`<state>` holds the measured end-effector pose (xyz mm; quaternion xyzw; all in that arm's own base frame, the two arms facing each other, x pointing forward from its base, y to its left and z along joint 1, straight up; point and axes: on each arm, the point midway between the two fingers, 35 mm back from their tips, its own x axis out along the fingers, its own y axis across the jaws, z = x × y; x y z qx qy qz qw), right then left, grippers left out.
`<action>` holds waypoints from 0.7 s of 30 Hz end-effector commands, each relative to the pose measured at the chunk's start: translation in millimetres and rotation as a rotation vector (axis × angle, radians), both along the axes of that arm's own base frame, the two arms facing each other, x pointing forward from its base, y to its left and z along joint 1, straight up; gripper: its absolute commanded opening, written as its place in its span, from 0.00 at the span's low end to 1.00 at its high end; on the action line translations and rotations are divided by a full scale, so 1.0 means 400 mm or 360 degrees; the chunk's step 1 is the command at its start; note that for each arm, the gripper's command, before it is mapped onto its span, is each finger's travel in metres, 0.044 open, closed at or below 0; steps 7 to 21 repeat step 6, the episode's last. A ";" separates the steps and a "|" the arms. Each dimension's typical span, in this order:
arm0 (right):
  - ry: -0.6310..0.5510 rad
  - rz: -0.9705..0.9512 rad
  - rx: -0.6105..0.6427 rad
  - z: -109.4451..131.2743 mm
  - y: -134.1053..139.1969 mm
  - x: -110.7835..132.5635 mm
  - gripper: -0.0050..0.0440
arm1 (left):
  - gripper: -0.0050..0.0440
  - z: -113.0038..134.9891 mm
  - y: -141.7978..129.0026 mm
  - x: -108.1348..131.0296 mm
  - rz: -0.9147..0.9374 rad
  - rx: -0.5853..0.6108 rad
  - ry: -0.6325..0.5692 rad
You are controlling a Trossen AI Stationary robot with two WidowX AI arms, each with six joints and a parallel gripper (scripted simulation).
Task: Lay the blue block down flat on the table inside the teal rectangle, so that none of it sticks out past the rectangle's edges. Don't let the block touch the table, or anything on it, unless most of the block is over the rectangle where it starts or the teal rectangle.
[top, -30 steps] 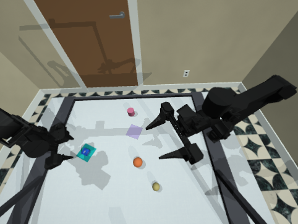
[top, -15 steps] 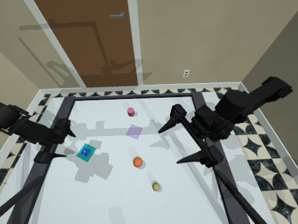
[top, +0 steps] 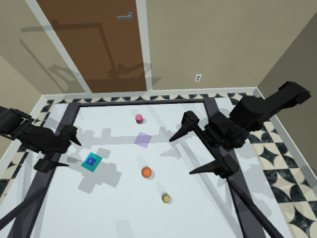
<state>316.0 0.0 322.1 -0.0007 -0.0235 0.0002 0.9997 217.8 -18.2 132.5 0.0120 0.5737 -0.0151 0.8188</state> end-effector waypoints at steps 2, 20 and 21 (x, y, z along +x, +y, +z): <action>-0.0031 -0.0001 0.0002 0.019 0.000 -0.004 1.00 | 1.00 0.021 -0.003 0.009 -0.0016 -0.0011 -0.0040; -0.0031 -0.0001 0.0002 0.019 0.000 -0.004 1.00 | 1.00 0.012 -0.001 0.005 -0.0009 -0.0006 -0.0025; -0.0031 -0.0001 0.0002 0.019 0.000 -0.004 1.00 | 1.00 0.012 -0.001 0.005 -0.0009 -0.0006 -0.0025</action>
